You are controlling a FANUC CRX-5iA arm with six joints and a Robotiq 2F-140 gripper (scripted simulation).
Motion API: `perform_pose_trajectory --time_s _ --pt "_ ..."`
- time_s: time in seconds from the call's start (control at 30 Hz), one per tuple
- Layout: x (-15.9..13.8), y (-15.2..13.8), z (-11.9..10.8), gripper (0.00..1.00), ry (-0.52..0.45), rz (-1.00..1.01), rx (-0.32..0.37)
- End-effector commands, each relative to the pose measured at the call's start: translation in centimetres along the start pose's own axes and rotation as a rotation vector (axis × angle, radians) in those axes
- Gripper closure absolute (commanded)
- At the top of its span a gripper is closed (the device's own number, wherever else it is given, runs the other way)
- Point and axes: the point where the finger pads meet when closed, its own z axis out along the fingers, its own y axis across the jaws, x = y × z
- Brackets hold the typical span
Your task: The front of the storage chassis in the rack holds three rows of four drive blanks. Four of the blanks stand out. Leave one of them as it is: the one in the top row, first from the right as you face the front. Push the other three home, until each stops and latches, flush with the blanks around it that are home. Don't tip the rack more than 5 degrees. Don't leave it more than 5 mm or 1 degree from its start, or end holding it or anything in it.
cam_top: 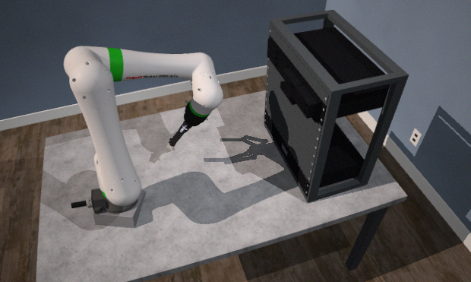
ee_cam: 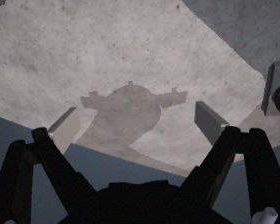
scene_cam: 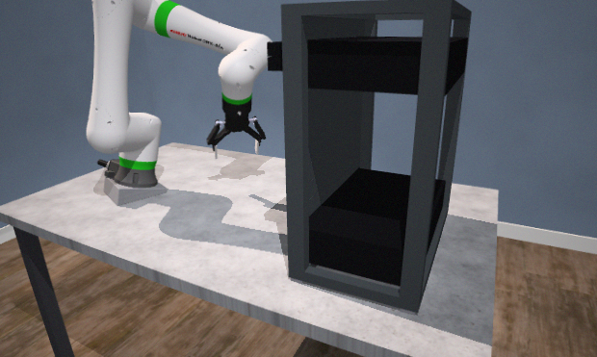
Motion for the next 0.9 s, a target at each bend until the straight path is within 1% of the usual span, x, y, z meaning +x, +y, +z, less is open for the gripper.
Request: perform_pose_trajectory --time_s 0.0,0.23,0.3,0.53,0.8,0.87 --pt "0.8 -1.7 -2.0 0.0 0.005 0.02 0.166" --pt "2.3 -3.7 -5.4 0.0 0.037 0.044 0.383" --pt "2.3 -3.7 -5.4 0.0 0.037 0.044 0.383" --pt "4.4 -5.5 -10.4 0.0 0.106 0.067 0.62" --pt "6.6 -6.3 -16.5 0.0 0.21 0.088 0.848" --pt "6.6 -6.3 -16.5 0.0 0.21 0.088 0.848"
